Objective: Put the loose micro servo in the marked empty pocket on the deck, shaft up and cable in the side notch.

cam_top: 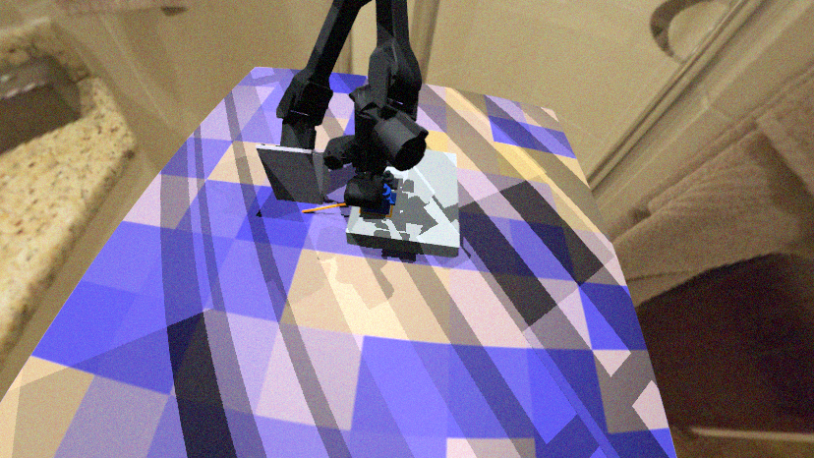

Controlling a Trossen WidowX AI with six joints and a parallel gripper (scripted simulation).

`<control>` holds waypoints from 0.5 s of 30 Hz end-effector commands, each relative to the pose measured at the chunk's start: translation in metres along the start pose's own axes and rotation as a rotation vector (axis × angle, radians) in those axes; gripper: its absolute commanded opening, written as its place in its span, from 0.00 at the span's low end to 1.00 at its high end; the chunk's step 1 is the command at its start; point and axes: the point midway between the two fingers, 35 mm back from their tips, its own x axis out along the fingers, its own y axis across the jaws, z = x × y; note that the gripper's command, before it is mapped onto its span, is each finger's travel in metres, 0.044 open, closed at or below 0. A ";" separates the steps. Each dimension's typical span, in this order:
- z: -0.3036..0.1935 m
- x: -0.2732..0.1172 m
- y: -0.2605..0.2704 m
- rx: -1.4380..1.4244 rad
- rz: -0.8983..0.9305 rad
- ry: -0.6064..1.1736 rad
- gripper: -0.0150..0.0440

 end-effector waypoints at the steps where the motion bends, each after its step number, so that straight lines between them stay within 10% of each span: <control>1: 0.000 0.004 0.000 0.005 -0.002 0.005 0.25; 15: 0.000 0.016 0.000 0.005 -0.002 0.005 0.25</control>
